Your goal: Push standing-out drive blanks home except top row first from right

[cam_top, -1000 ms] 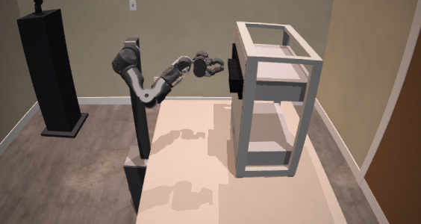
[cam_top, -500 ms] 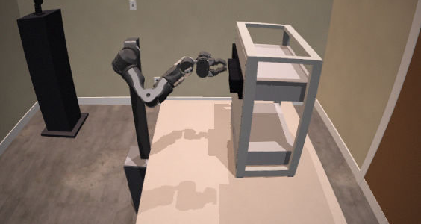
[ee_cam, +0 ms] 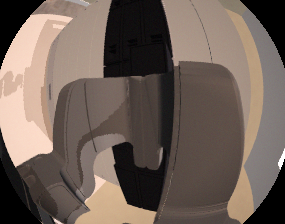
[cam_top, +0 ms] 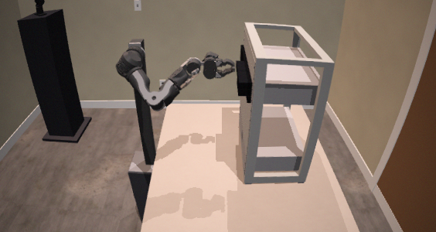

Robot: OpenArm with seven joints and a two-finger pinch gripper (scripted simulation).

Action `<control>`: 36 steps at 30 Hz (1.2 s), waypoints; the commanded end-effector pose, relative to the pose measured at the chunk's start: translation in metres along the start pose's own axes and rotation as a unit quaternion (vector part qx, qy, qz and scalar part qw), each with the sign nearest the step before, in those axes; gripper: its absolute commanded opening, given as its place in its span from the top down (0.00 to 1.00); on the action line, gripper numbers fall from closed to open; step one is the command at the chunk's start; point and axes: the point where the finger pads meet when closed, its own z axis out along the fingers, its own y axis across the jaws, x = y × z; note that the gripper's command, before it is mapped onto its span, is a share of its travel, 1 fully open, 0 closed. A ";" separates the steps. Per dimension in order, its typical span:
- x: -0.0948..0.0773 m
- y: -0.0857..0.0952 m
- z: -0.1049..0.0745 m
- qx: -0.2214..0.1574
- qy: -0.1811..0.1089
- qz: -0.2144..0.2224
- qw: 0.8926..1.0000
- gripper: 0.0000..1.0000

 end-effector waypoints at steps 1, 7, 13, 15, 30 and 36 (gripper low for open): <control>0.001 0.001 0.000 -0.001 0.000 0.000 1.000 1.00; 0.001 0.001 0.000 -0.001 0.000 0.000 1.000 1.00; 0.001 0.001 0.000 0.000 0.000 0.000 1.000 1.00; 0.000 0.000 0.002 0.001 -0.001 0.000 1.000 1.00; 0.001 -0.003 0.010 0.001 -0.001 0.000 1.000 1.00; 0.001 -0.001 0.016 0.001 -0.001 0.000 1.000 1.00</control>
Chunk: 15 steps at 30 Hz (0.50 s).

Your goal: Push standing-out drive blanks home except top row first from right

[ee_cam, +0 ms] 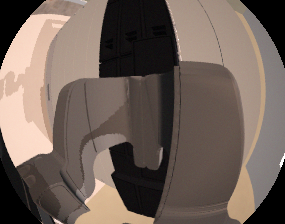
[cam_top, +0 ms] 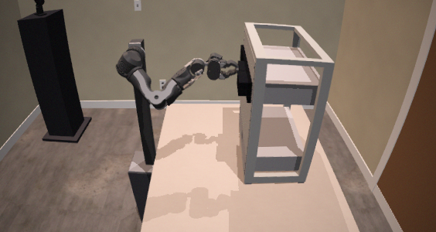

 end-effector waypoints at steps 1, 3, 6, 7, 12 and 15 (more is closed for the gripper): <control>0.001 0.006 0.002 -0.009 0.003 -0.003 1.000 1.00; 0.002 0.006 0.004 -0.009 0.003 -0.003 1.000 1.00; 0.002 0.007 0.004 -0.010 0.004 -0.003 1.000 1.00; 0.002 0.007 0.004 -0.010 0.004 -0.003 1.000 1.00; 0.002 0.006 0.005 -0.009 0.003 -0.003 1.000 1.00; 0.002 0.008 0.010 -0.009 0.003 -0.003 1.000 1.00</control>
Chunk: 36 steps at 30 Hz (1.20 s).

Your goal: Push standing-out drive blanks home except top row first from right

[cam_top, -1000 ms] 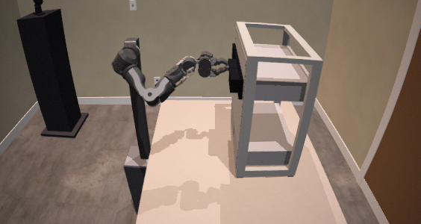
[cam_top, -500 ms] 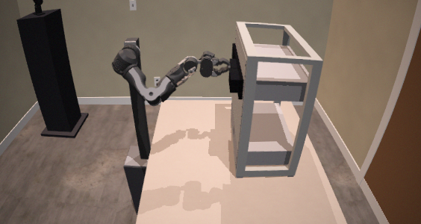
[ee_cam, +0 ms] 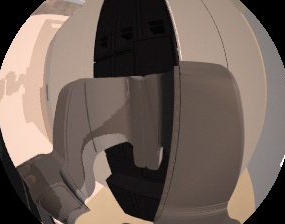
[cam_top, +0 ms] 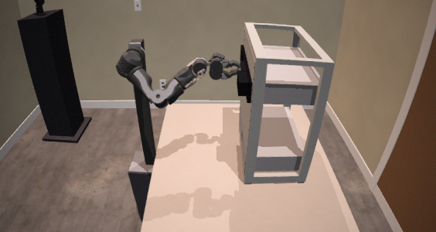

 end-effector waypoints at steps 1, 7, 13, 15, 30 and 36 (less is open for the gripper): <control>0.002 0.008 0.000 -0.014 0.005 -0.003 1.000 1.00; 0.003 0.010 0.004 -0.015 0.005 -0.003 1.000 1.00; 0.003 0.010 0.004 -0.015 0.005 -0.003 1.000 1.00; 0.002 0.009 0.005 -0.014 0.005 -0.003 1.000 1.00; 0.004 0.013 0.007 -0.015 0.006 -0.003 1.000 1.00; 0.004 0.013 0.007 -0.015 0.006 -0.003 1.000 1.00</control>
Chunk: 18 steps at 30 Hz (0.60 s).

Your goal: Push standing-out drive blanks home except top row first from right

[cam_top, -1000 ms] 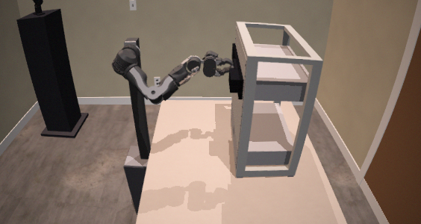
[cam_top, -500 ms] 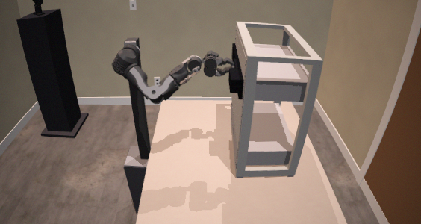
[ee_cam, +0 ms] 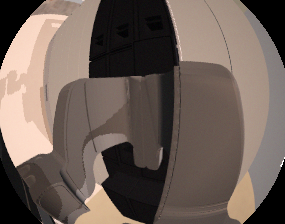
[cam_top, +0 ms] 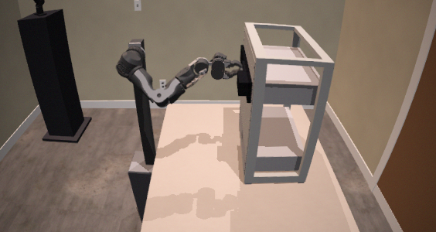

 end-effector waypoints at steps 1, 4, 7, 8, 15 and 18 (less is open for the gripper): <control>0.003 0.012 -0.001 -0.019 0.006 -0.002 1.000 1.00; 0.003 0.012 -0.001 -0.019 0.006 -0.002 1.000 1.00; 0.003 0.012 -0.001 -0.019 0.006 -0.002 1.000 1.00; 0.003 0.012 -0.001 -0.019 0.006 -0.002 1.000 1.00; 0.004 0.015 0.002 -0.019 0.006 -0.002 1.000 1.00; 0.004 0.015 0.002 -0.019 0.006 -0.002 1.000 1.00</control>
